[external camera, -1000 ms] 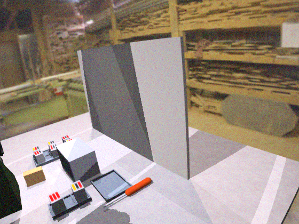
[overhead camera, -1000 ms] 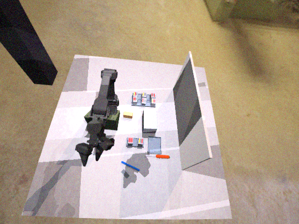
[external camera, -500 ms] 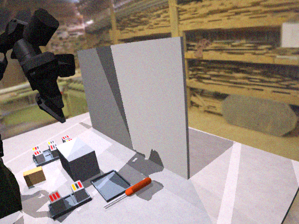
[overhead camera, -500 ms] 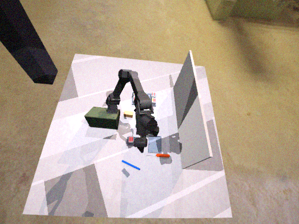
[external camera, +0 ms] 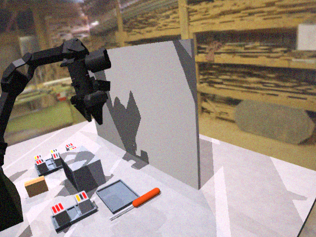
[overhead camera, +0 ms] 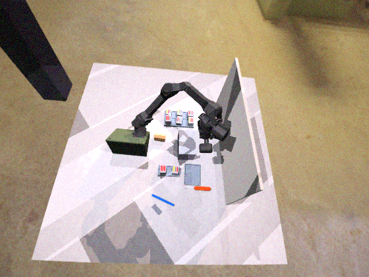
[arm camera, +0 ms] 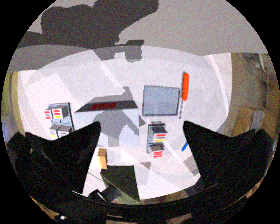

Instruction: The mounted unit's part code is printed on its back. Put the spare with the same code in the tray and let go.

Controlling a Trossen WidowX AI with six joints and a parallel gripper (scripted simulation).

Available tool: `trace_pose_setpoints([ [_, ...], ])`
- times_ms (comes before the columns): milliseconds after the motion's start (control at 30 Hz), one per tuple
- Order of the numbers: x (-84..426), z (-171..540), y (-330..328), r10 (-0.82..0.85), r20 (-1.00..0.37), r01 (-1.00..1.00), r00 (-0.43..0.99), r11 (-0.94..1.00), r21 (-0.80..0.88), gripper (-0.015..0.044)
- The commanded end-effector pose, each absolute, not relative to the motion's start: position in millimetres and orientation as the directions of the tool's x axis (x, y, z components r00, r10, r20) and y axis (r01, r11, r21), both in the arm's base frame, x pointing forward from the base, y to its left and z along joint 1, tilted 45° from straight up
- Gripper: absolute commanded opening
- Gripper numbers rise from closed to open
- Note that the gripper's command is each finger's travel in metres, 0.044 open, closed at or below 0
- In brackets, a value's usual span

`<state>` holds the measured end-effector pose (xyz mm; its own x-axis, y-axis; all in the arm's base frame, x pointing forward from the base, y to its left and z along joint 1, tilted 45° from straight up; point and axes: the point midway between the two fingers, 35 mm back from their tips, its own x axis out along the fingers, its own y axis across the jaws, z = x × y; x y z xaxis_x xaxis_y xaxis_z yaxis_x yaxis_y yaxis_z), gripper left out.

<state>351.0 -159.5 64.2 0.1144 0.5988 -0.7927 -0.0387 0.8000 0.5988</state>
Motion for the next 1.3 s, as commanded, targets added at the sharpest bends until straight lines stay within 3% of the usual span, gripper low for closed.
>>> trace_pose_setpoints([
  [0, 366, 90, -101, 0.697, -0.716, -0.032, 0.049, 0.717, 0.696, 0.044],
  [733, 366, 91, -99, 0.703, -0.71, -0.015, 0.043, 0.711, 0.703, 0.044],
  [967, 297, 20, -155, 0.677, -0.735, 0.529, 0.044, 0.608, 0.592, 0.044],
  [1133, 231, -26, -173, 0.675, -0.737, 0.84, 0.037, 0.379, 0.389, 0.044],
  [1267, 178, -55, -171, 0.684, -0.729, 0.971, 0.032, 0.151, 0.185, 0.044],
])
